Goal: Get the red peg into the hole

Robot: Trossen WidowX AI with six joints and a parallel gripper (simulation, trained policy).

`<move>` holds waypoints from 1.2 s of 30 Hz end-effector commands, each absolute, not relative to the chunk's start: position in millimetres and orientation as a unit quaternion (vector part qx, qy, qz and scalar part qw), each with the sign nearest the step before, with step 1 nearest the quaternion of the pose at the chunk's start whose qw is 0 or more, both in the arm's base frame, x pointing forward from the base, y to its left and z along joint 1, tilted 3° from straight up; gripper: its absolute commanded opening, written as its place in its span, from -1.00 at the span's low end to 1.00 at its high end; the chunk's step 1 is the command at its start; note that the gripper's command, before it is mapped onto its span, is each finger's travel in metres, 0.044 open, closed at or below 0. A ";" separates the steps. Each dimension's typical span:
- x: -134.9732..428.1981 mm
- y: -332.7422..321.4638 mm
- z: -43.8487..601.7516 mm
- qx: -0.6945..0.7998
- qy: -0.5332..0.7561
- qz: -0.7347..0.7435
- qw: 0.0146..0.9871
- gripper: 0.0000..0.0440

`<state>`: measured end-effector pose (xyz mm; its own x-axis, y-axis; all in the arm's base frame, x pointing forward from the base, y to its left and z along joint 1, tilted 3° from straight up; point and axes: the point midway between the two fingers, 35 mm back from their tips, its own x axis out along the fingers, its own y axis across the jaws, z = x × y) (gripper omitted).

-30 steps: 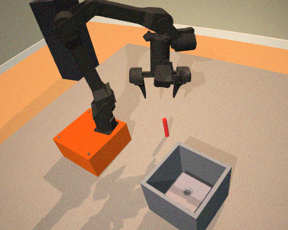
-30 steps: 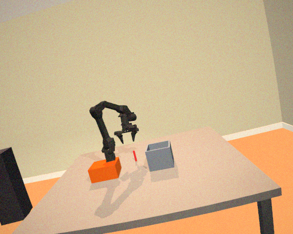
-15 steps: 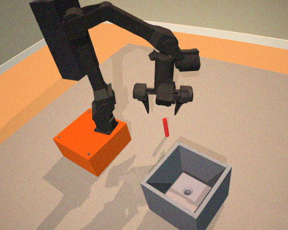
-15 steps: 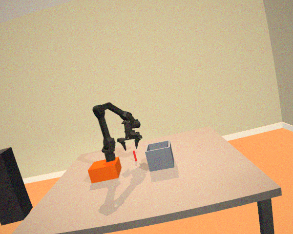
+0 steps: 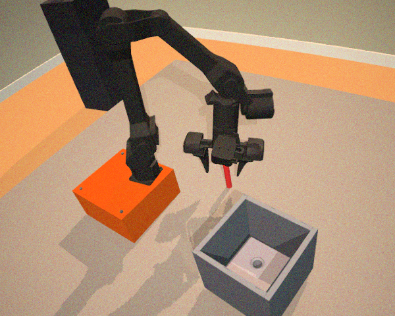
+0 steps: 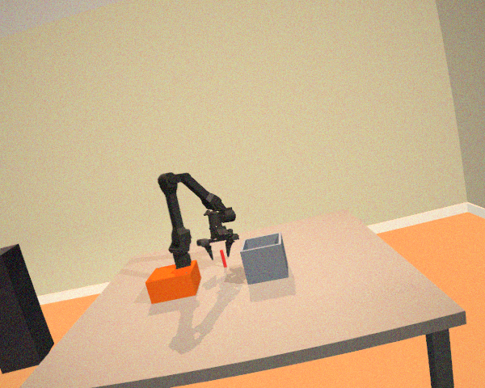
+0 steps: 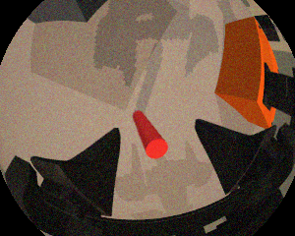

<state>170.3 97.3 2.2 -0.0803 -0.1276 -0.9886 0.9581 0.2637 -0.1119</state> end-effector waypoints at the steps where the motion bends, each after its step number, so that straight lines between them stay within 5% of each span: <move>1: 171.9 96.4 -6.8 0.378 0.553 -0.482 0.564 0.30; 13: 186.2 104.2 -19.6 0.384 0.563 -0.459 0.570 -1.00; 36: 228.1 109.0 53.9 0.473 0.527 -0.397 0.584 -1.00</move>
